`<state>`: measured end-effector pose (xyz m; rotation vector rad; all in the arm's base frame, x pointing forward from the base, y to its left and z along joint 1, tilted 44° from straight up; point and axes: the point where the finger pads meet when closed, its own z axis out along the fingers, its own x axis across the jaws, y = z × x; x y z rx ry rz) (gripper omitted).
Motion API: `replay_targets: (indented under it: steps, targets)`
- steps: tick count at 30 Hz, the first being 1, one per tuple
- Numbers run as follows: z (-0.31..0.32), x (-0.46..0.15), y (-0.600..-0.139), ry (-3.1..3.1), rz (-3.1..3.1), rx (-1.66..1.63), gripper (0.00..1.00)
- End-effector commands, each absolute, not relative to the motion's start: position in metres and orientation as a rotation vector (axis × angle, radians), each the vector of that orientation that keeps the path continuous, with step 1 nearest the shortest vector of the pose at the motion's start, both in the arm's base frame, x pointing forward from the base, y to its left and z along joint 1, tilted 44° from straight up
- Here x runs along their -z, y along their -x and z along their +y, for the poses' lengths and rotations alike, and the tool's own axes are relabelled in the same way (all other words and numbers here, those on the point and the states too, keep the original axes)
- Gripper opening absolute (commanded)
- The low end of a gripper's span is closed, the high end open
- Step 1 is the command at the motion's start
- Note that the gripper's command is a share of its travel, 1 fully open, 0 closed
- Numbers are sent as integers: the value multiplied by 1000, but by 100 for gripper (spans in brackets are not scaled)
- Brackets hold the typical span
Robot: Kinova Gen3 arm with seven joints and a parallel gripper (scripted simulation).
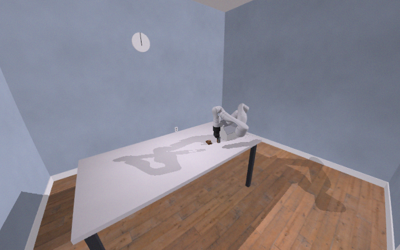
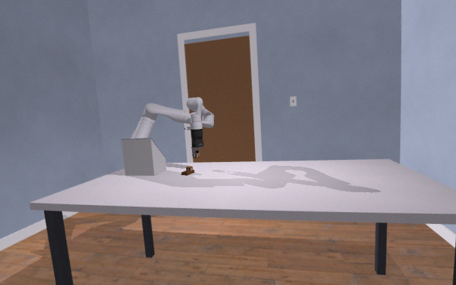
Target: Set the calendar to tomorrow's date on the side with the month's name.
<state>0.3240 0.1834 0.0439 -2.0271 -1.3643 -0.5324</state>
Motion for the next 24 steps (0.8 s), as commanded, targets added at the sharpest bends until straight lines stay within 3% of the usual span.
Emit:
replay_targets:
  steps: [1, 24]
  targets:
    - [183, -43, -324, 2051, -1322, 514, 57]
    - [188, -35, -332, 2287, -703, 264, 57]
